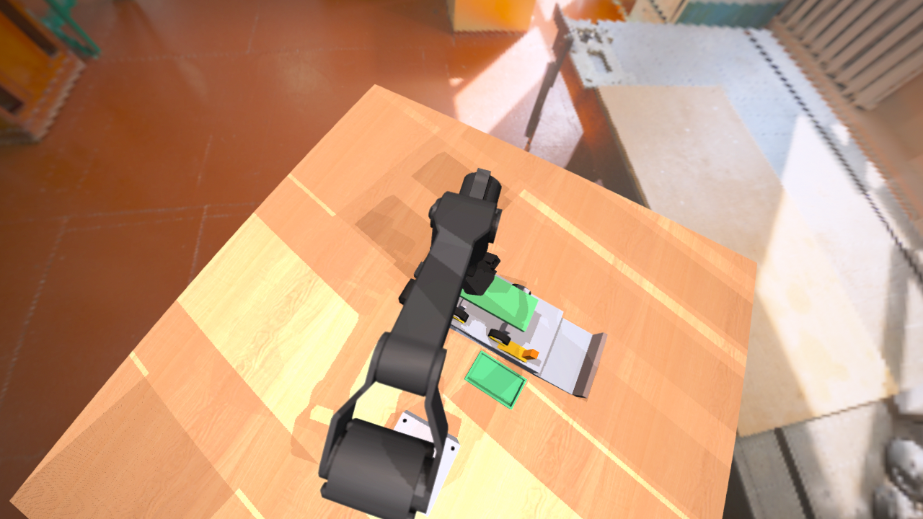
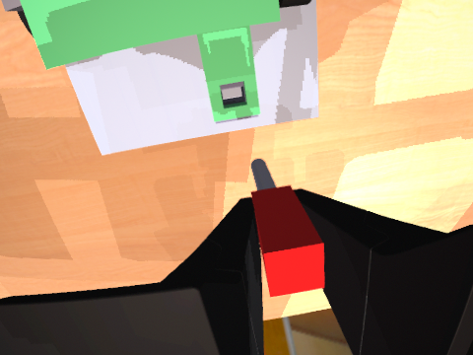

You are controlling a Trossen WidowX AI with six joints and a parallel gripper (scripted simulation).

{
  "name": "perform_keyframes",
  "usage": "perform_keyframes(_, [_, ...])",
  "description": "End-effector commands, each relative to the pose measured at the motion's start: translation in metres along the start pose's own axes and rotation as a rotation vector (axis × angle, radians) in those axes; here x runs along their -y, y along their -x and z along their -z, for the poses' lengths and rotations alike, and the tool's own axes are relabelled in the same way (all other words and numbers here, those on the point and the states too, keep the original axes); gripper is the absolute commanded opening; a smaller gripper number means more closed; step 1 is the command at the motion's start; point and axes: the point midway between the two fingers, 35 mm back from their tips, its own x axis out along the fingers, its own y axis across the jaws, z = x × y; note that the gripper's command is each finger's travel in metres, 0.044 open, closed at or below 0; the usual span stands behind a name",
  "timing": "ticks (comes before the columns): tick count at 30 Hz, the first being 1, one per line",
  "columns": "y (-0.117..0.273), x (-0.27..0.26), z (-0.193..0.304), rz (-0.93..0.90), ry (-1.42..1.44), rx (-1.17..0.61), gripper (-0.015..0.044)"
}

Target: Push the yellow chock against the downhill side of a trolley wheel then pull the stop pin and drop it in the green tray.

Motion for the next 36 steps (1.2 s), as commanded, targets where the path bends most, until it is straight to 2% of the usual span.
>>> perform_keyframes(1, [0.001,0.012,0.001,-0.006,-0.001,0.002,0.0000])
perform_keyframes(21, [-0.002,0.077,0.001,-0.001,-0.003,0.002,0.0000])
perform_keyframes(27, [-0.002,0.078,-0.001,0.000,-0.003,0.002,0.0000])
perform_keyframes(36, [0.000,0.077,-0.031,0.000,-0.002,0.005,0.0000])
